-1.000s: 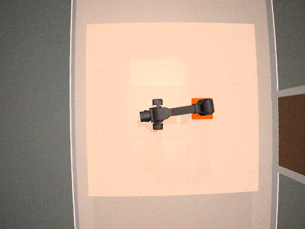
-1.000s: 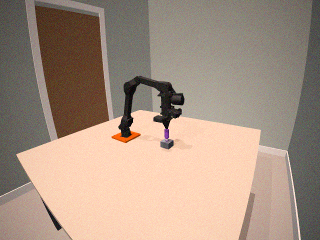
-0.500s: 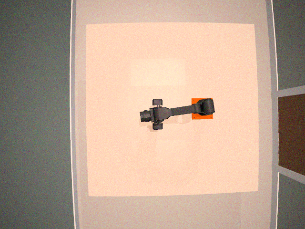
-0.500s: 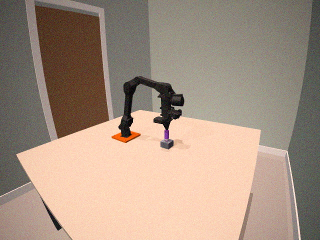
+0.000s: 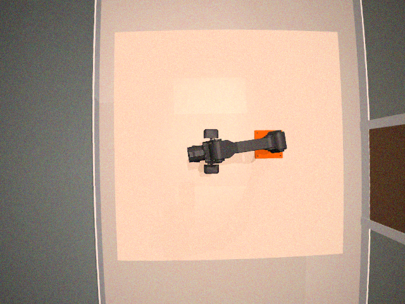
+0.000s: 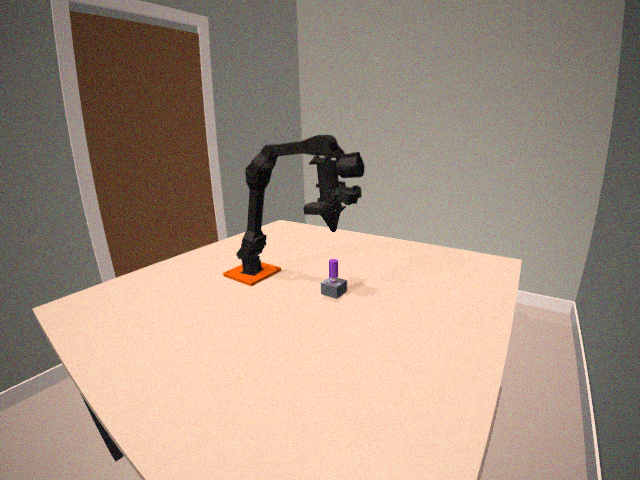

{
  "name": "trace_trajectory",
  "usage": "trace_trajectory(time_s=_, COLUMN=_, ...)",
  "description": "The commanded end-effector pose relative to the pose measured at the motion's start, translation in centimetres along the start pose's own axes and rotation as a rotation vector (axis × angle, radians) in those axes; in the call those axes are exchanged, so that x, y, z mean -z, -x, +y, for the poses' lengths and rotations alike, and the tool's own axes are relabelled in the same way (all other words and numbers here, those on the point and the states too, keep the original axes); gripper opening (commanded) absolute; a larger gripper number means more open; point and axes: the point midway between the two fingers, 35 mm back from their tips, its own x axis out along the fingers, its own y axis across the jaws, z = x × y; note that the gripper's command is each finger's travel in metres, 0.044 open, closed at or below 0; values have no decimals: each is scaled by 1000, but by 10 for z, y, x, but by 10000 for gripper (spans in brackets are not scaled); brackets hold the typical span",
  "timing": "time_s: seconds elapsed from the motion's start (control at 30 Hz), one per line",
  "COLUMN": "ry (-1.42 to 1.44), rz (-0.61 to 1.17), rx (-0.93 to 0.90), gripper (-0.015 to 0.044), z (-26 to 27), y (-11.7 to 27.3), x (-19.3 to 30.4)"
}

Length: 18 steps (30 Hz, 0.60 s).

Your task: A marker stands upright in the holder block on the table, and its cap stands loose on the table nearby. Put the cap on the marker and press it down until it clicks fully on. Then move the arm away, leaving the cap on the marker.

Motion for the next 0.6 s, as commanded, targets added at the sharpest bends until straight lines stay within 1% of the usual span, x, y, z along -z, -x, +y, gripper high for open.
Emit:
trace_trajectory(time_s=0.0, ry=0, rz=16, rx=2, gripper=53, z=0, y=0, x=1)
trace_trajectory(time_s=0.47, ry=0, rz=16, rx=2, gripper=420, z=0, y=0, x=1)
trace_trajectory(time_s=0.5, ry=0, rz=16, rx=2, gripper=440, z=0, y=0, x=1)
trace_trajectory(time_s=0.57, ry=0, rz=16, rx=2, gripper=440, z=0, y=0, x=1)
